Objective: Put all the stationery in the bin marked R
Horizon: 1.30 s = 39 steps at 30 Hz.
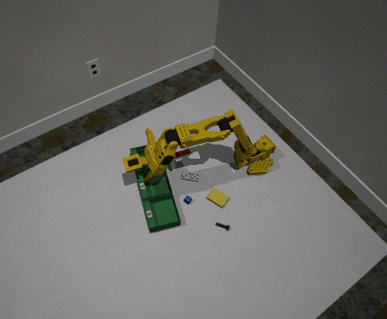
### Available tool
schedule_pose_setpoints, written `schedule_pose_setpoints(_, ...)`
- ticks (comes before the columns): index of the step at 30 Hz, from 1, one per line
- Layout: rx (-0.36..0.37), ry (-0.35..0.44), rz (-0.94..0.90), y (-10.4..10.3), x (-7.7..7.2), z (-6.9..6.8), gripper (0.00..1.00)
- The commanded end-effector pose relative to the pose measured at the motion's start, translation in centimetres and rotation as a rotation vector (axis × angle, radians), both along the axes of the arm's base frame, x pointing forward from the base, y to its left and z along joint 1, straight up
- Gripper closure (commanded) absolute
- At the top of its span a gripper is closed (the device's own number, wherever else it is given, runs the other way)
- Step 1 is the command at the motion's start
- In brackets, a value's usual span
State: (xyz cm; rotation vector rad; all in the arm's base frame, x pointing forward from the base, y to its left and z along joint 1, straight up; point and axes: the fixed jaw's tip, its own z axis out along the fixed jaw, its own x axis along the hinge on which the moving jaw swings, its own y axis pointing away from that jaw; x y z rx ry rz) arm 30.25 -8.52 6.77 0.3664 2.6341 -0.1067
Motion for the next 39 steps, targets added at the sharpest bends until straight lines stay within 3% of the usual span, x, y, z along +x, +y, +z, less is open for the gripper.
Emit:
schedule_pose_setpoints(1, -0.001, -0.022, 0.001, 0.2, 0.2, 0.7, 0.0)
schedule_pose_setpoints(20, 0.006, -0.028, 0.0, 0.7, 0.4, 0.6, 0.0)
schedule_pose_setpoints(39, 0.128, -0.102, -0.012, 7.2, 2.4, 0.0, 0.0)
